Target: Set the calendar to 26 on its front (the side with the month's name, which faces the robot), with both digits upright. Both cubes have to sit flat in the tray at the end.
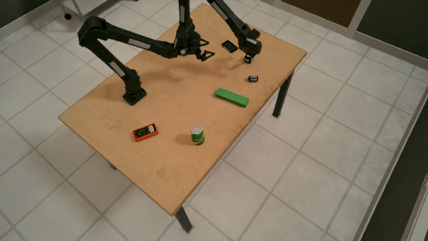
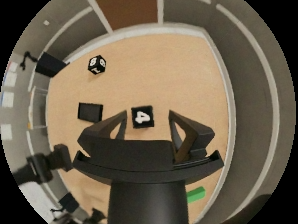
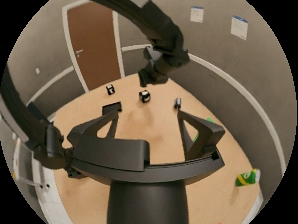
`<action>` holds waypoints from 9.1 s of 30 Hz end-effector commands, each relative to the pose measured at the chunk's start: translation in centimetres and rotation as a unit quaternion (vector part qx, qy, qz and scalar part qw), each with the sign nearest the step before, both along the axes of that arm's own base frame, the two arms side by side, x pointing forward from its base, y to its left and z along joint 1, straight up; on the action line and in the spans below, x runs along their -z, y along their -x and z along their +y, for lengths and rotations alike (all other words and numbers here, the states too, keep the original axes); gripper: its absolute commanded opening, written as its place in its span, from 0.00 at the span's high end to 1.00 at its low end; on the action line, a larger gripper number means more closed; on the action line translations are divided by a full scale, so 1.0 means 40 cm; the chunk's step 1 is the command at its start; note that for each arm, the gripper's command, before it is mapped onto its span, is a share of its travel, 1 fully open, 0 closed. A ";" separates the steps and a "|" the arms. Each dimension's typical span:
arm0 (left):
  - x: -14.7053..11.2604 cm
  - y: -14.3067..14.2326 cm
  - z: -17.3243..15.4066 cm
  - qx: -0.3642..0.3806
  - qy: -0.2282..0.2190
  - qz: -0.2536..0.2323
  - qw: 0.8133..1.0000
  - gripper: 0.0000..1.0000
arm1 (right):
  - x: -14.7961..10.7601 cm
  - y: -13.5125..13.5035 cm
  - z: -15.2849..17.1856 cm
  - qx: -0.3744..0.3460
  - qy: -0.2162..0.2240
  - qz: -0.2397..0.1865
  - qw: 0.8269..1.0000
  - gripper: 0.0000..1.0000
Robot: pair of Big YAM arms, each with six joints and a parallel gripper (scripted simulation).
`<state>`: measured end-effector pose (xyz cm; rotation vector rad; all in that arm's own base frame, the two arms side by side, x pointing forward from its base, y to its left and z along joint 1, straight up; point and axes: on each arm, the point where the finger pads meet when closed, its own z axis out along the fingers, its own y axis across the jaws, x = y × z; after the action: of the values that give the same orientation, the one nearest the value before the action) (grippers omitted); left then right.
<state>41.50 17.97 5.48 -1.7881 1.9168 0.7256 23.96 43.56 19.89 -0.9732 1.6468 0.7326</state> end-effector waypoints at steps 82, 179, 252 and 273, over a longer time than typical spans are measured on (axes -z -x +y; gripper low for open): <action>0.163 0.018 0.007 -0.047 -0.142 -0.047 0.988 0.47 | -0.008 -0.009 -0.021 0.006 -0.002 0.000 1.000 0.00; 0.109 -0.016 0.023 0.620 0.109 0.541 0.558 0.60 | -0.008 -0.009 -0.021 0.006 -0.002 0.000 1.000 0.00; 0.203 0.041 -0.009 0.754 0.195 0.570 0.263 0.60 | -0.008 -0.009 -0.021 0.006 -0.002 0.000 1.000 0.00; 0.133 0.025 -0.032 0.756 0.174 0.567 0.276 0.31 | -0.008 -0.009 -0.021 0.006 -0.002 0.000 1.000 0.00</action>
<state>40.24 17.47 -1.37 1.7284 3.1784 0.5681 24.32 42.44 19.74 -0.9607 1.6567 0.7213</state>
